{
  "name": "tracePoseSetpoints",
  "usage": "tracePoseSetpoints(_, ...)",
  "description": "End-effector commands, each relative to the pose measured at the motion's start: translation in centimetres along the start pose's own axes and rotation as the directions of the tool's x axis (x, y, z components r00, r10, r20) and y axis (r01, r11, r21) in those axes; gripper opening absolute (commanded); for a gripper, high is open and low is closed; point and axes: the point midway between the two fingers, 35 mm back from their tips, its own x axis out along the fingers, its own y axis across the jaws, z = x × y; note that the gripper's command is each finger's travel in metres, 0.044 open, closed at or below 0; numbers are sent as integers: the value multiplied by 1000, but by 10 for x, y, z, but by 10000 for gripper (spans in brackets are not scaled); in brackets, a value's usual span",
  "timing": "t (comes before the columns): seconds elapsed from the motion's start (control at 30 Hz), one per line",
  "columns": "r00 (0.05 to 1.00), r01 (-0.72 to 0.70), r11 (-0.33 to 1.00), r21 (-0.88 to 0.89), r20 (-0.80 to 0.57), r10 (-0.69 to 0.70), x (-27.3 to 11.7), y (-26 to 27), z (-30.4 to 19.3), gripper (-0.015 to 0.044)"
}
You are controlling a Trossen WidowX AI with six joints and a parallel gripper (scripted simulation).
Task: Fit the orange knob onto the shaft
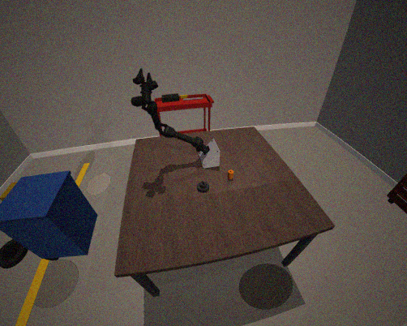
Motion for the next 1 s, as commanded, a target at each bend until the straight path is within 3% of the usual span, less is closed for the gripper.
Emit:
tracePoseSetpoints(0.0,1000,0,1000,0,0,0,0,0,0,426)
tracePoseSetpoints(0.07,1000,-15,999,41,16,14,0,3,8,440)
tracePoseSetpoints(0.17,992,-103,966,238,98,82,0,18,47,440)
tracePoseSetpoints(0.27,966,-232,867,441,206,154,-5,33,95,440)
tracePoseSetpoints(0.4,924,-367,721,587,322,207,-16,40,139,440)
tracePoseSetpoints(0.53,846,-532,441,723,473,244,-31,49,204,440)
tracePoseSetpoints(0.67,745,-656,115,746,616,258,-53,54,268,440)
tracePoseSetpoints(0.83,583,-706,-316,634,773,249,-92,51,342,440)
tracePoseSetpoints(0.97,431,-637,-614,466,876,217,-131,42,396,440)
